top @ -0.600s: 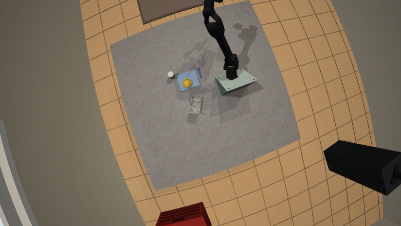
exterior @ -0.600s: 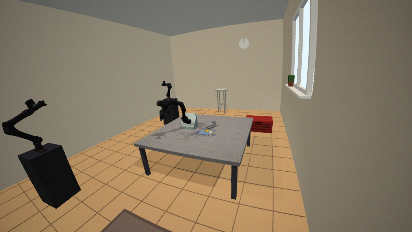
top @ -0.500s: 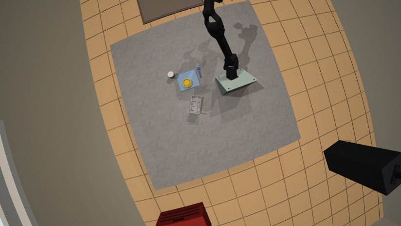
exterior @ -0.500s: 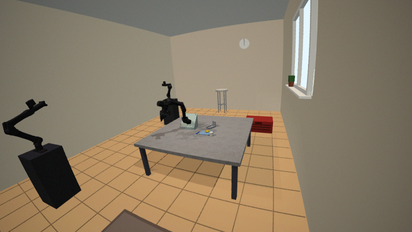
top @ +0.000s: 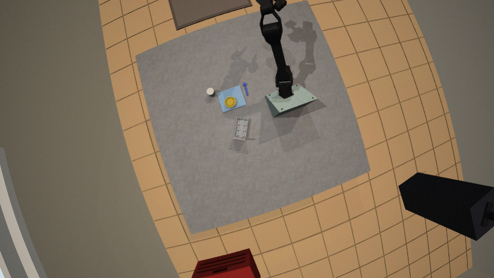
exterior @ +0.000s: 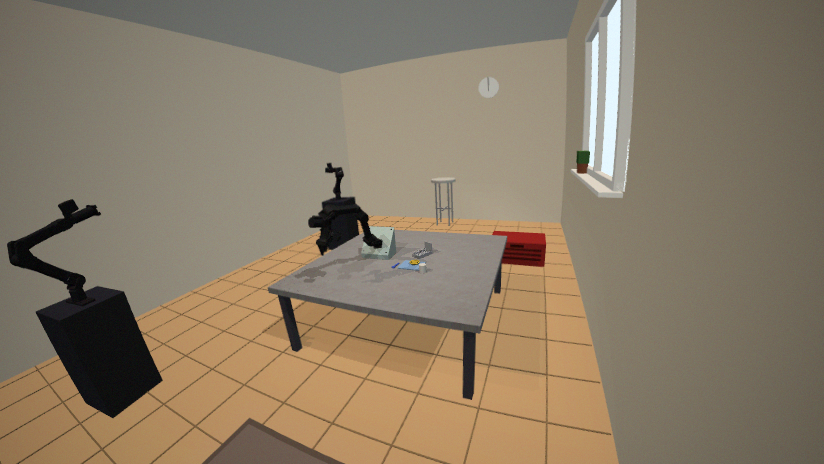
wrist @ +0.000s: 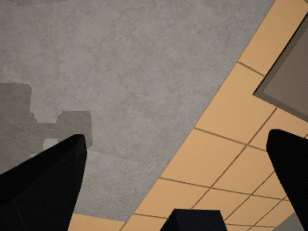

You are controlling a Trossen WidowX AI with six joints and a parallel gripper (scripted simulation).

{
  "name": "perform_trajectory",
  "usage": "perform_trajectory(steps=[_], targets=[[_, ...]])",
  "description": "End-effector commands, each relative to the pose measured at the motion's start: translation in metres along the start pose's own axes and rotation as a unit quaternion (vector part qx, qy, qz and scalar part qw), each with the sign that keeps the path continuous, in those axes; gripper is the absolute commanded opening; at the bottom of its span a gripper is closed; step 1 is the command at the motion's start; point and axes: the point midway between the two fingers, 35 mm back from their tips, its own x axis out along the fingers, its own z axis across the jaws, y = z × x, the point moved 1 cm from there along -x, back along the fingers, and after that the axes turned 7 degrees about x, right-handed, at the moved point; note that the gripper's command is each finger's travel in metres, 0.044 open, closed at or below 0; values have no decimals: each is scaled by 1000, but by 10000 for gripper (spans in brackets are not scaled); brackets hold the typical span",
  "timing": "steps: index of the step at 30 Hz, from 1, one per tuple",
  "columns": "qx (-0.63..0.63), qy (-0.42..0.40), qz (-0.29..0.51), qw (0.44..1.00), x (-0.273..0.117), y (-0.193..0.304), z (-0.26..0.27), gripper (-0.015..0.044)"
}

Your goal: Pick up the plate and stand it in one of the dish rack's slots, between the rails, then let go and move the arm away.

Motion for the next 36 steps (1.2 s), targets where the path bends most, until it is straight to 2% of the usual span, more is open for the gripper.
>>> perform_trajectory(steps=[1,9,19,22,25,32,36], targets=[[51,-16,-36,998,27,-13,-2,400],[115,-66,-119,984,80,-70,-8,400],[158,-151,-185,958,123,-176,-4,400],[169,-180,-190,950,130,-210,3,400],[144,-160,-216,953,121,-232,-2,400],[170,-198,-201,944,127,-276,12,400],[184,-236,-180,937,126,-324,35,400]])
